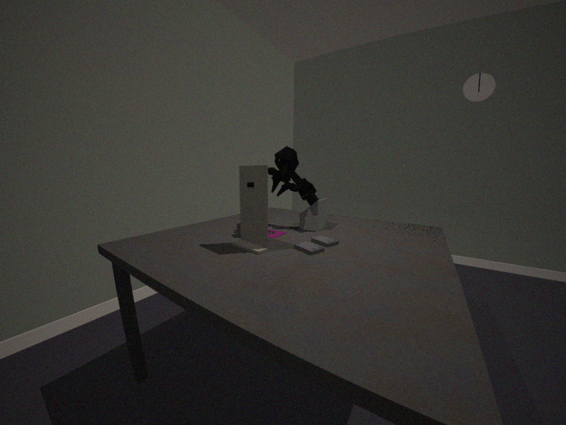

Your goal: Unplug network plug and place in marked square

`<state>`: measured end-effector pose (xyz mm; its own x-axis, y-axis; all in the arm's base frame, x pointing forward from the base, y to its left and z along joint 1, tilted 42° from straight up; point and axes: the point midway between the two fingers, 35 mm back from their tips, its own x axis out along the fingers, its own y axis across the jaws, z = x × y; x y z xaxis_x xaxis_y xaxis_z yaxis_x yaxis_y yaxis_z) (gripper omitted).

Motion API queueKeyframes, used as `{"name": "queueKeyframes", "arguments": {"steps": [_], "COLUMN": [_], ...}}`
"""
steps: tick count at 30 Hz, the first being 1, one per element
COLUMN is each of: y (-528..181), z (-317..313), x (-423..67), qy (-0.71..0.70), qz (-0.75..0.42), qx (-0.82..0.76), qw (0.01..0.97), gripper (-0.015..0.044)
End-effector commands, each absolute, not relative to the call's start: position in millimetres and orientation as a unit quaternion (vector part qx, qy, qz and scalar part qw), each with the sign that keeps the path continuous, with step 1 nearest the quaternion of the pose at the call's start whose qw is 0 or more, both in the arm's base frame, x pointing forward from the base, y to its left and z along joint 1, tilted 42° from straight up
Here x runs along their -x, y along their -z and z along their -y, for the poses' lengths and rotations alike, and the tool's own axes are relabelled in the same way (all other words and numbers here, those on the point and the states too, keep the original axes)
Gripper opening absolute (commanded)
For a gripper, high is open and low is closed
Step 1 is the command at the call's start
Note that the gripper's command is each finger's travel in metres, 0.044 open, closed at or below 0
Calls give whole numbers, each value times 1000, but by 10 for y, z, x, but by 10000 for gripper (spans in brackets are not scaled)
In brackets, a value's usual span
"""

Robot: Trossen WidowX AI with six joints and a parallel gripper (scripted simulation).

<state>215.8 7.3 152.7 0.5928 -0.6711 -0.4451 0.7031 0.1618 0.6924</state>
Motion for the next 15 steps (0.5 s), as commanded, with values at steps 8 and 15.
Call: {"name": "queueKeyframes", "arguments": {"steps": [8, 15], "y": [-1743, -1743], "z": [-193, -193], "x": [-2131, -2131], "qy": [444, 444], "qz": [-3, -3], "qx": [-466, -466], "qw": [765, 765], "gripper": [182, 366]}}
